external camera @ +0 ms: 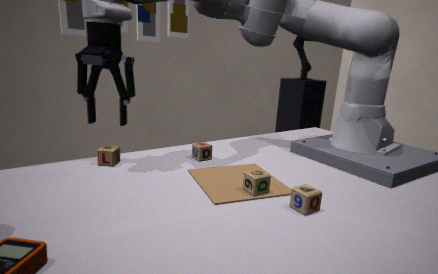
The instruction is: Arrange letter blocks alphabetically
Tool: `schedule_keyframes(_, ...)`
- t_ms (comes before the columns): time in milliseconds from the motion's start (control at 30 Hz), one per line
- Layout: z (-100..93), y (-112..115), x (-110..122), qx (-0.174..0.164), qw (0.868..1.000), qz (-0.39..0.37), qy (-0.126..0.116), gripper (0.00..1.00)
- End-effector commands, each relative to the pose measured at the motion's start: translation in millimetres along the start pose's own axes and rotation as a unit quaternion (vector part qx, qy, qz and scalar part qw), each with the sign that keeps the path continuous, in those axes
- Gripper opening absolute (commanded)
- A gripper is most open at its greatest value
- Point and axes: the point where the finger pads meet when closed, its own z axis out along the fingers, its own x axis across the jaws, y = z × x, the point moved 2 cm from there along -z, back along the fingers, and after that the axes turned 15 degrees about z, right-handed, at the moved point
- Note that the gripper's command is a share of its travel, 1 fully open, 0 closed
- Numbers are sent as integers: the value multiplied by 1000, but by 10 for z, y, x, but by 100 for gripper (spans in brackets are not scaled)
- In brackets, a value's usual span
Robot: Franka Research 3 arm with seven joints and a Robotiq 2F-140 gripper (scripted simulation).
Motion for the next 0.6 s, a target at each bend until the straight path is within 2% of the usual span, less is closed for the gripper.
schedule_keyframes(0,6,4,-5,-1,1000,-3,-1,55)
schedule_keyframes(567,46,3,-4,-1,1000,-3,-1,55)
